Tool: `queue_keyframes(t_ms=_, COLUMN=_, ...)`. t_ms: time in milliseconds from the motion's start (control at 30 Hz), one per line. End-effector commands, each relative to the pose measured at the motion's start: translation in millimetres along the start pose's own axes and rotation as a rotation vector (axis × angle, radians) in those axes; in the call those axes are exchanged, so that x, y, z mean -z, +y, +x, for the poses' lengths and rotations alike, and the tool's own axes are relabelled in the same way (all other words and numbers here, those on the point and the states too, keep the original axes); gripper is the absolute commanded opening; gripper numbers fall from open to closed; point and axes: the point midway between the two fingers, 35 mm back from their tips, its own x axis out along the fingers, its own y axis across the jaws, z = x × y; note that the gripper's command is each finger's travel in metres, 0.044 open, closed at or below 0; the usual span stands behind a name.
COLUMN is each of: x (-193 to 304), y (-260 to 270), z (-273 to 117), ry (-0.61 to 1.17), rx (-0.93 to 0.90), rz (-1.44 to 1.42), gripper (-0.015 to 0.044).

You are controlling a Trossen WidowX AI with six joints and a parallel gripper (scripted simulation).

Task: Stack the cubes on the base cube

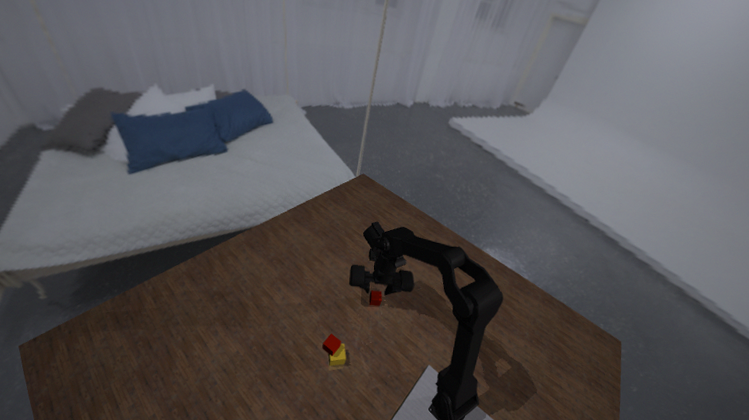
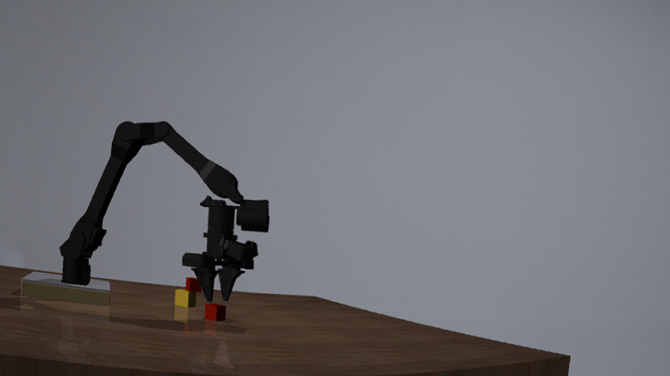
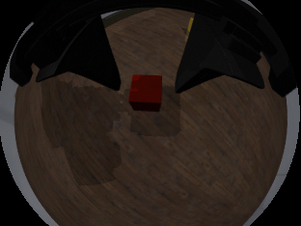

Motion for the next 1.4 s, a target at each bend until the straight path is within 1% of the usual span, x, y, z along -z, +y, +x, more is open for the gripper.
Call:
queue_keyframes(t_ms=0, x=3.2, y=-1.5, z=10.4, ry=0.015, rx=0.007, rz=0.003, gripper=0.0265)
queue_keyframes(t_ms=367, x=3.9, y=-1.8, z=25.8, ry=0.015, rx=0.007, rz=0.003, gripper=0.0265)
queue_keyframes(t_ms=567, x=3.9, y=-1.8, z=25.8, ry=0.015, rx=0.007, rz=0.003, gripper=0.0108)
queue_keyframes(t_ms=767, x=3.1, y=-1.4, z=21.4, ry=0.015, rx=0.007, rz=0.003, gripper=0.0105)
queue_keyframes(t_ms=1367, x=-1.8, y=1.5, z=-34.4, ry=0.015, rx=0.006, rz=0.003, gripper=0.0105)
